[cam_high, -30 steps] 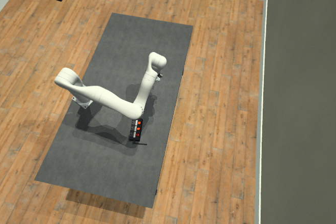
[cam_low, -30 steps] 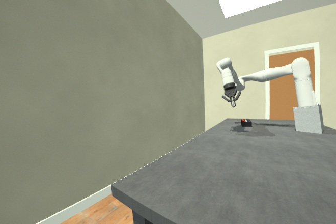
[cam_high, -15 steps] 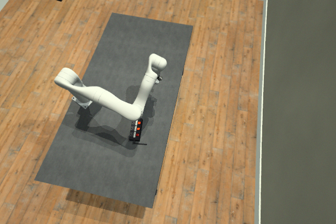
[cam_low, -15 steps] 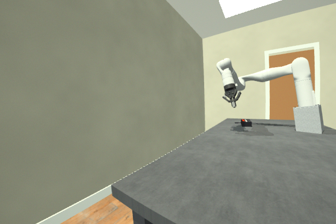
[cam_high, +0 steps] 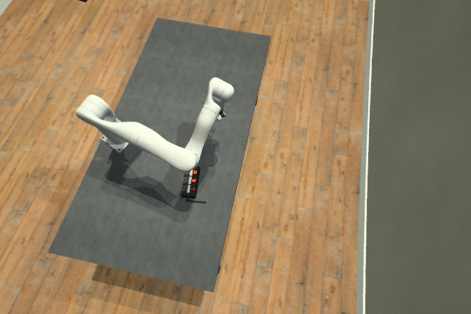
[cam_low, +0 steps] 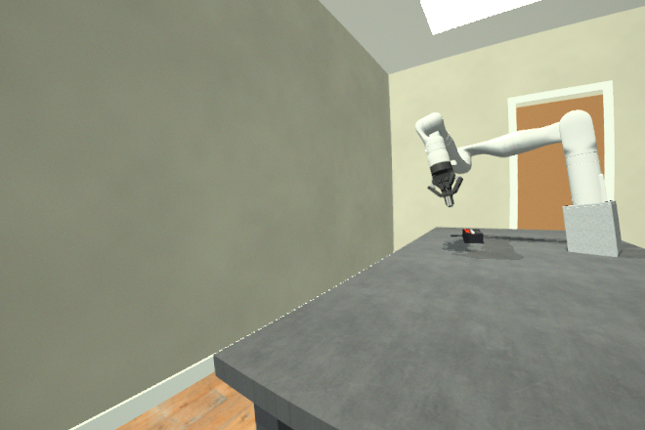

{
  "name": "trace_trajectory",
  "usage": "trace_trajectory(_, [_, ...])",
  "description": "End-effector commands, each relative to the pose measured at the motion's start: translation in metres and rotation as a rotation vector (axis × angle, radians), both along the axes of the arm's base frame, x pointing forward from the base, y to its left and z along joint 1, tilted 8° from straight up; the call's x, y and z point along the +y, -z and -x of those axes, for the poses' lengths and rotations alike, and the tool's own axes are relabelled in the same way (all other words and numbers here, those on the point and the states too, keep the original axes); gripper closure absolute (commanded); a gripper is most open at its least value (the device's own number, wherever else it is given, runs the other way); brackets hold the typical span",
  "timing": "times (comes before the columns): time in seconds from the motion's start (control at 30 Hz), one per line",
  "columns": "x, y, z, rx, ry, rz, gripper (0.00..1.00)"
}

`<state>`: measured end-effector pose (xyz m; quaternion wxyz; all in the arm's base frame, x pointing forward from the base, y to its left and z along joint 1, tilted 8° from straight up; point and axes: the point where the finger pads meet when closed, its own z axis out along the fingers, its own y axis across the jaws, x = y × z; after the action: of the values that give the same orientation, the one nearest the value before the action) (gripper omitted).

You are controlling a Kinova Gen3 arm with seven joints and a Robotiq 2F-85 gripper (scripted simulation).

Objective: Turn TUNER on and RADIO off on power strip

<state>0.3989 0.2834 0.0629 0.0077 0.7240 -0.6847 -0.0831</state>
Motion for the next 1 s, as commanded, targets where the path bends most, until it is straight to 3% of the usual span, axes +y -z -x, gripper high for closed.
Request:
trace_trajectory(0.0, [-0.018,-0.002,-0.002,0.005,0.061,0.04,1.0])
trace_trajectory(0.3, [-0.018,-0.002,-0.002,0.005,0.061,0.04,1.0])
trace_trajectory(0.33, [-0.031,-0.002,-0.005,0.01,0.115,0.066,1.0])
trace_trajectory(0.87, [-0.044,-0.004,-0.008,0.014,0.172,0.092,1.0])
trace_trajectory(0.9, [-0.057,-0.006,-0.011,0.016,0.23,0.116,1.0])
trace_trajectory(0.97, [-0.057,-0.006,-0.011,0.016,0.23,0.116,1.0])
